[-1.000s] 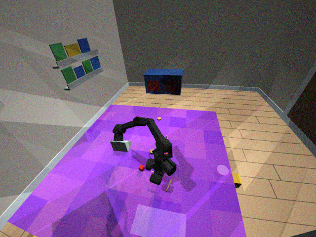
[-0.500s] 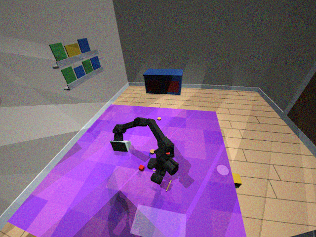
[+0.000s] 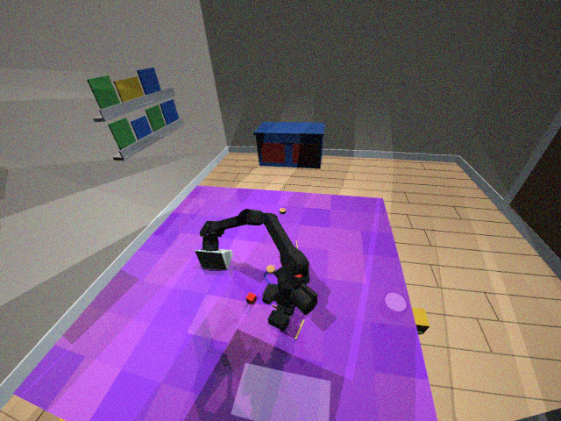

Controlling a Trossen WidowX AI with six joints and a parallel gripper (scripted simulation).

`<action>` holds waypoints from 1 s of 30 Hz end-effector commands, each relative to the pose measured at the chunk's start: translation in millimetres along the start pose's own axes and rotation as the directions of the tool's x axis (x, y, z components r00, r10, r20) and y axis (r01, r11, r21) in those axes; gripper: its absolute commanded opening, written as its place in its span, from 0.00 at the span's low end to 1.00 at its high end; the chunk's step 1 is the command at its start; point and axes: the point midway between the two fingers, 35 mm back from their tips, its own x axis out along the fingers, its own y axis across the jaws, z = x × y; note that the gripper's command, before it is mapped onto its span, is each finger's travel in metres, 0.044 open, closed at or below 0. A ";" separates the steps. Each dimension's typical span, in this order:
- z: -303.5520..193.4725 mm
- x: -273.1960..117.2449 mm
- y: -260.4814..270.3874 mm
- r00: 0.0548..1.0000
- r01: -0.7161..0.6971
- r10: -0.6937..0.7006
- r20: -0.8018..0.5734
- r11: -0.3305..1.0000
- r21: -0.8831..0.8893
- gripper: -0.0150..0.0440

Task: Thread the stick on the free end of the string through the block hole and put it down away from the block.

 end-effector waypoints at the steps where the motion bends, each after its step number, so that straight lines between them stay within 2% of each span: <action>1: 0.0 6.9 -0.7 1.000 0.003 -0.003 0.001 1.000 0.002 0.25; 15: 0.9 24.1 -1.1 1.000 0.004 -0.004 0.001 1.000 0.001 0.25; 30: 10.2 23.7 0.0 1.000 0.003 -0.003 0.002 1.000 0.002 0.25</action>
